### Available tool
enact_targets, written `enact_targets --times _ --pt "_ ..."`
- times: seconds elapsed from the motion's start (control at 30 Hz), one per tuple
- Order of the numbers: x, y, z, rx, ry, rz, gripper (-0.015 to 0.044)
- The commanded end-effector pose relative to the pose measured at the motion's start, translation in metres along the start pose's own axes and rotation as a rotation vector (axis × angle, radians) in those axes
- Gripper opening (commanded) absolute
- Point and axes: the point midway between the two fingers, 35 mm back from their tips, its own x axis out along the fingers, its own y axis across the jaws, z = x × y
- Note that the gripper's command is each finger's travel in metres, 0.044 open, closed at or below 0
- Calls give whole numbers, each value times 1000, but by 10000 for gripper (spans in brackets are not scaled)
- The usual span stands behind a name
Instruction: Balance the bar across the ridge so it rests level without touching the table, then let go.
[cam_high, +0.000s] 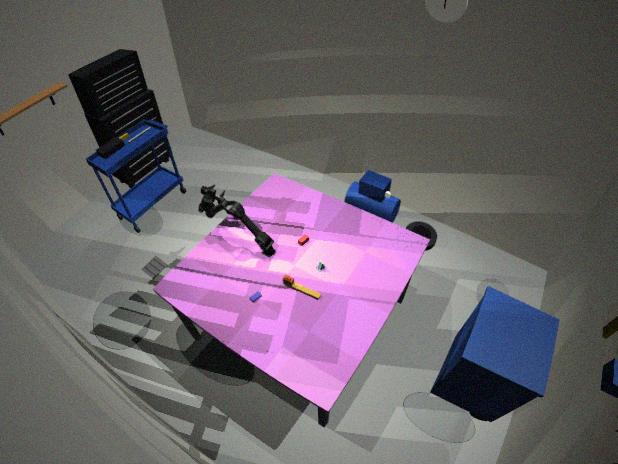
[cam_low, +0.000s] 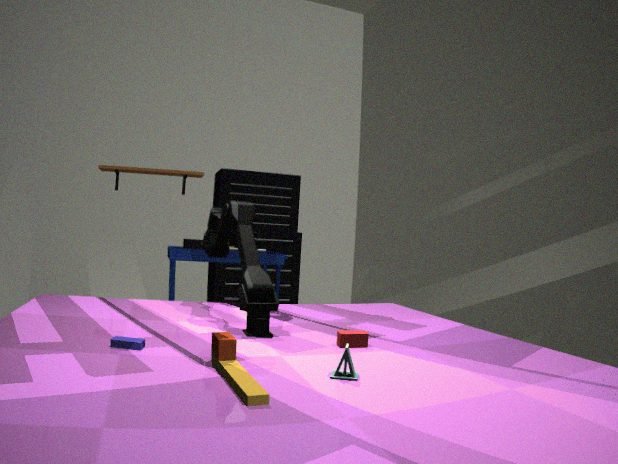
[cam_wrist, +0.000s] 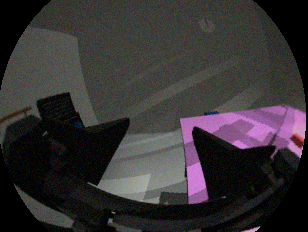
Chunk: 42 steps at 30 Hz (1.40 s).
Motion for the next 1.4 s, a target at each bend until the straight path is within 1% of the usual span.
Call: enact_targets --times 0.0,0.07,0.1,0.2,0.3,0.4,0.63,0.8,0.97,1.13,1.37 --pt "0 1 0 -1 -1 3 374" --pt "-1 5 0 -5 -6 29 321" --pt "-2 9 0 -9 -9 48 315" --pt "-14 20 0 -32 -10 115 315" --pt "-36 31 -1 -68 0 183 315" --pt "-47 35 -8 -69 7 234 315" --pt "-100 52 -14 -137 32 393 315" --pt "-123 62 -18 -209 32 511 315" --pt "-166 69 -19 -266 46 626 315" --pt "-195 64 -8 -227 76 685 315" --pt "-254 61 -7 -290 91 834 315"
